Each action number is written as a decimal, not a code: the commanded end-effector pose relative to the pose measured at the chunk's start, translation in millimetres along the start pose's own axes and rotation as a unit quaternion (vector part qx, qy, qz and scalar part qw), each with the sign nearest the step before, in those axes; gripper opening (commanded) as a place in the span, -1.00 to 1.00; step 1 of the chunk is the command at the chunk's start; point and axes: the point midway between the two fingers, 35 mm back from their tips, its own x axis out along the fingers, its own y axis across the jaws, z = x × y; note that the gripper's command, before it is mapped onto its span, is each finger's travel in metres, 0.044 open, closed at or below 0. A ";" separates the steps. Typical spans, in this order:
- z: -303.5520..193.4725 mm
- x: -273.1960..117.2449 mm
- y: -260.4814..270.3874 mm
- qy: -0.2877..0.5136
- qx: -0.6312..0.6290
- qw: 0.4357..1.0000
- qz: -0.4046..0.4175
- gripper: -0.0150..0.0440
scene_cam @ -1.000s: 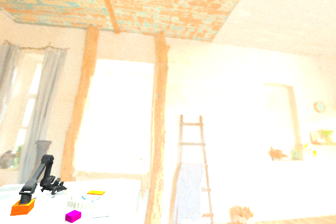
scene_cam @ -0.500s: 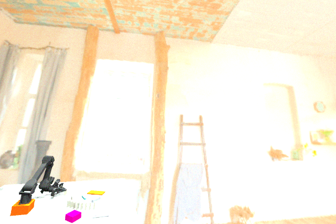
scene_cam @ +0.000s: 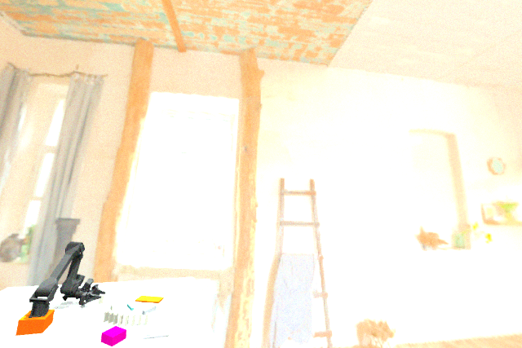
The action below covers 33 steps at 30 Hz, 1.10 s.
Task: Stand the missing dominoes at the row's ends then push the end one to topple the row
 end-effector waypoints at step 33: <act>78.3 27.8 11.9 0.451 -0.537 0.567 0.431 1.00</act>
